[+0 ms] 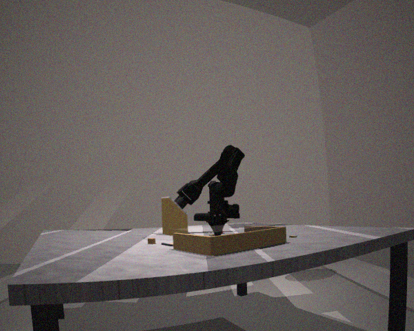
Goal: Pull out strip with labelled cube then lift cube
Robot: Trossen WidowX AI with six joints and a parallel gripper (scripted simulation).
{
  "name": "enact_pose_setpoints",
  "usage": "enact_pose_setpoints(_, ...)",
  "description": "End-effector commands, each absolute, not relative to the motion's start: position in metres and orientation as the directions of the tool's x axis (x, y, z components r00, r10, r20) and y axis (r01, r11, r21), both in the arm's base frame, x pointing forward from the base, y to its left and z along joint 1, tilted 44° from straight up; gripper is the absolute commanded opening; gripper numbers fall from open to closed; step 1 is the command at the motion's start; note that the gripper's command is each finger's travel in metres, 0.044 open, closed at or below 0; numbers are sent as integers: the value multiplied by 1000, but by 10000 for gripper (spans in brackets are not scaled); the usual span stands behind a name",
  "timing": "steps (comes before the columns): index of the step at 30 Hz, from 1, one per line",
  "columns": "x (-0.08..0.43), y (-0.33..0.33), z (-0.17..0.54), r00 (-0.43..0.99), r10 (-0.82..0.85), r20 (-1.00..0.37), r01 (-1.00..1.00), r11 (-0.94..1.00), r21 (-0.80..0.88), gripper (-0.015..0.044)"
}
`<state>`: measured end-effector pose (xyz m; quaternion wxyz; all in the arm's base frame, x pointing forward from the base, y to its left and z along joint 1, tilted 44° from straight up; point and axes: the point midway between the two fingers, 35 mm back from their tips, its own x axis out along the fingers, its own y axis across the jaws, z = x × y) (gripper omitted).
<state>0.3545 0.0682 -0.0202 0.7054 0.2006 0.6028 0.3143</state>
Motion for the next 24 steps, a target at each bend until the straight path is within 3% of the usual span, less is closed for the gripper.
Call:
enact_pose_setpoints(1, 355, 70, -23, 72, 688, -722, -199, 719, 665, 0)
enact_pose_setpoints(24, 334, 69, -28, 71, 688, -722, -198, 720, 666, 0)
